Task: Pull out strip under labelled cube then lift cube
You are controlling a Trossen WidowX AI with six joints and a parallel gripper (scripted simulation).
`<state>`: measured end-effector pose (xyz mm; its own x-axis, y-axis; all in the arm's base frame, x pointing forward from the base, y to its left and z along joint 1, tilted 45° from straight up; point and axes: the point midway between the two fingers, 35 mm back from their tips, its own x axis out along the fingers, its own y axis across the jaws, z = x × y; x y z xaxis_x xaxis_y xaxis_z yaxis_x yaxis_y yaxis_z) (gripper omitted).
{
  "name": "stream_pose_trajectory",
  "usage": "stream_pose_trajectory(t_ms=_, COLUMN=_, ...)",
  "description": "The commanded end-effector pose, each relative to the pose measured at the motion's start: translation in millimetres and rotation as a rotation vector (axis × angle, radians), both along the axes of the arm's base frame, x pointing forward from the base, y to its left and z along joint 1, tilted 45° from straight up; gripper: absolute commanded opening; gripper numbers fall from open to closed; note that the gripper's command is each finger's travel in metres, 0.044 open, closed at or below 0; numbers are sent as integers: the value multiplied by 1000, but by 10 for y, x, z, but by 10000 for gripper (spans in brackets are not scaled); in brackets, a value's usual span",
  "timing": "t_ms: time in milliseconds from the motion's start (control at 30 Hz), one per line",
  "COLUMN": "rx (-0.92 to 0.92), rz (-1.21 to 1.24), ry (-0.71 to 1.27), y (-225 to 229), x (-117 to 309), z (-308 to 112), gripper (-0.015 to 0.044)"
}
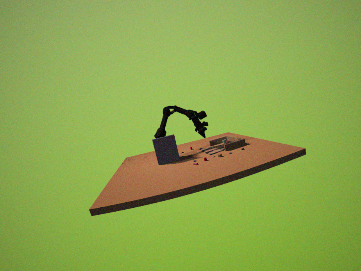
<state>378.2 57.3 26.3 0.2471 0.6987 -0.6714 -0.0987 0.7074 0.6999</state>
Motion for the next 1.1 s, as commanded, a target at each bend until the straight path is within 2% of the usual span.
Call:
stream_pose_trajectory(t_ms=0, rx=-26, rz=241, ry=157, y=490, x=-63, z=48, gripper=0)
stream_pose_trajectory(t_ms=433, rx=-26, rz=241, ry=157, y=498, x=-62, z=40, gripper=0)
stream_pose_trajectory(t_ms=1067, rx=-26, rz=241, ry=157, y=715, x=-57, z=-180, gripper=0)
